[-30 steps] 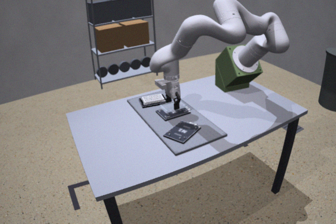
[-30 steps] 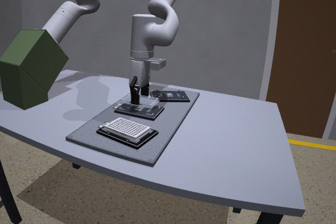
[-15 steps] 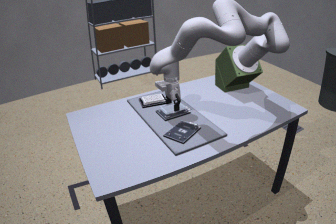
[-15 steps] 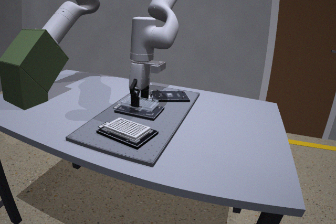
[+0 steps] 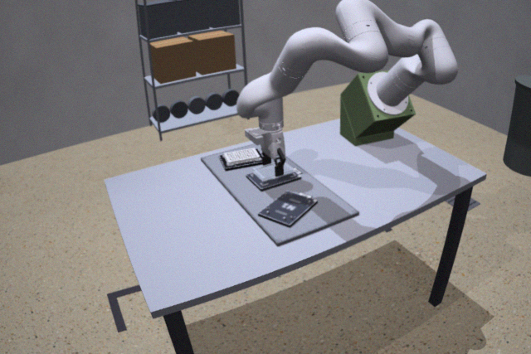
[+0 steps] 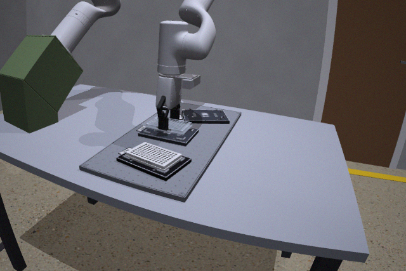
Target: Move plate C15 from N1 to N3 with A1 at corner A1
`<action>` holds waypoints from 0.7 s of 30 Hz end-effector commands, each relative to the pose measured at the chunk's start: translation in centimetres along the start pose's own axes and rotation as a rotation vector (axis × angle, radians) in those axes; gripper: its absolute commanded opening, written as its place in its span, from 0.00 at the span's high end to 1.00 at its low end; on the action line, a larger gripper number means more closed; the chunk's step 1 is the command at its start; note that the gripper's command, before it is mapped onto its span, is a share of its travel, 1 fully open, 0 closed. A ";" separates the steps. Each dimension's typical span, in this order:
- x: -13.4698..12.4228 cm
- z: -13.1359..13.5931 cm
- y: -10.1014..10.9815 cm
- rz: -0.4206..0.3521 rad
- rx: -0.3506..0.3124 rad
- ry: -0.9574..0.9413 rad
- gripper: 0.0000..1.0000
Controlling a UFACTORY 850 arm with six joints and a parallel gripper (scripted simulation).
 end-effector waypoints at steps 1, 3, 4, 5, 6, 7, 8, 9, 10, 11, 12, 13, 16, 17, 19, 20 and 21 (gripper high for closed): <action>0.1 0.0 -0.2 0.001 0.000 0.000 1.00; 0.1 0.0 -0.3 0.001 0.000 0.000 1.00; 0.1 0.0 -0.4 0.001 0.000 0.000 1.00; 0.1 0.0 -0.5 0.001 0.000 0.000 1.00; 0.1 0.0 -0.5 0.001 0.000 0.000 1.00; 0.1 0.0 -0.6 0.001 0.000 0.000 1.00; 0.1 0.0 -0.7 0.001 0.000 0.000 1.00; 0.1 0.0 -0.7 0.001 0.000 0.000 1.00; 0.1 0.0 -0.8 0.001 0.000 0.000 1.00; 0.1 0.0 -0.9 0.001 0.000 0.000 1.00; 0.1 0.0 -0.9 0.001 0.000 0.000 1.00; 0.1 0.0 -0.9 0.001 0.000 0.000 1.00; 0.1 0.0 -1.1 0.001 0.000 0.000 1.00; 0.1 0.0 -1.1 0.001 0.000 0.000 1.00; 0.1 0.0 -1.2 0.001 0.000 0.000 1.00; 0.1 0.0 -1.2 0.001 0.000 0.000 1.00; 0.1 0.0 -1.2 0.001 0.000 0.000 1.00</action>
Point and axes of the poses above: the point where the finger pads meet when closed, its own y axis back along the fingers, its own z axis across the jaws, x = y × z, the point moved 3 cm from there along y, back along the fingers, and after that the axes turned 4 degrees about -y, right-handed, at the moved point
